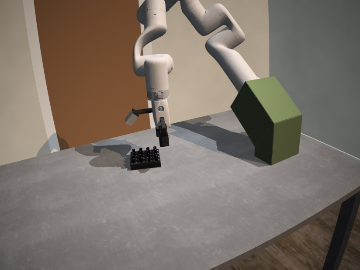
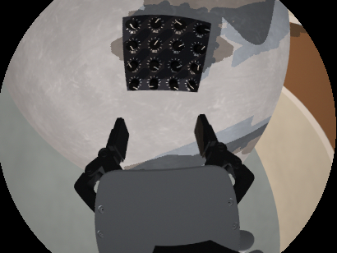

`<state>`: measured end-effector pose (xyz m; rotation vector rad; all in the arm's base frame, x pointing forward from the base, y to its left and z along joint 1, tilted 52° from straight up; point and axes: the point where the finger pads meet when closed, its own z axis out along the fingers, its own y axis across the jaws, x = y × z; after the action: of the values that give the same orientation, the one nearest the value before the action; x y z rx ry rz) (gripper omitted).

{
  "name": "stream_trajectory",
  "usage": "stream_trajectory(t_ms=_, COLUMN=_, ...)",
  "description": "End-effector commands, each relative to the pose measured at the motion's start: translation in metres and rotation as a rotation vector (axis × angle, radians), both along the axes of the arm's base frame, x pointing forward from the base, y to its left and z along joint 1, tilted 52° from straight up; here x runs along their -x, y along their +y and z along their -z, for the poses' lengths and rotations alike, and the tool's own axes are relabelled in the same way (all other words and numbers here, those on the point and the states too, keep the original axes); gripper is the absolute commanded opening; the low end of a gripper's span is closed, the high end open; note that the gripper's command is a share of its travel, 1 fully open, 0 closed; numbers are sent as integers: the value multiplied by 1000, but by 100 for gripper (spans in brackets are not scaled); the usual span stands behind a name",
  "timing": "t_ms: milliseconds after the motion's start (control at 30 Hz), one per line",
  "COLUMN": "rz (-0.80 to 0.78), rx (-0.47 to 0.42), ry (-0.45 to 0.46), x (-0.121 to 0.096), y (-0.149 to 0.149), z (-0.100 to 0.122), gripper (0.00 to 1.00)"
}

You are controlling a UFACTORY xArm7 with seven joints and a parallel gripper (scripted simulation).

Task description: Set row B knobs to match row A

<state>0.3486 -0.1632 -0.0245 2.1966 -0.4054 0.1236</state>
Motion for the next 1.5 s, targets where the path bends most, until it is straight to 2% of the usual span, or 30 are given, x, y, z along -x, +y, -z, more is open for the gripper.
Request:
stream_trajectory(t_ms=0, rz=-3, rx=-2, ry=-2, x=-1, y=1, z=0, gripper=100)
stream_trajectory(t_ms=733, rz=13, rx=0, ry=-22, x=-2, y=1, z=-1, gripper=100)
stream_trajectory(t_ms=1167, rz=298, rx=28, ry=-386, x=-23, y=-4, z=-13, gripper=100)
stream_trajectory(t_ms=1233, rz=298, rx=28, ry=-386, x=-23, y=-4, z=-13, gripper=100)
stream_trajectory(t_ms=1267, rz=355, rx=33, ry=-460, x=-27, y=-5, z=-16, gripper=100)
stream_trajectory(t_ms=1467, rz=467, rx=43, ry=-604, x=-35, y=-7, z=-21, gripper=100)
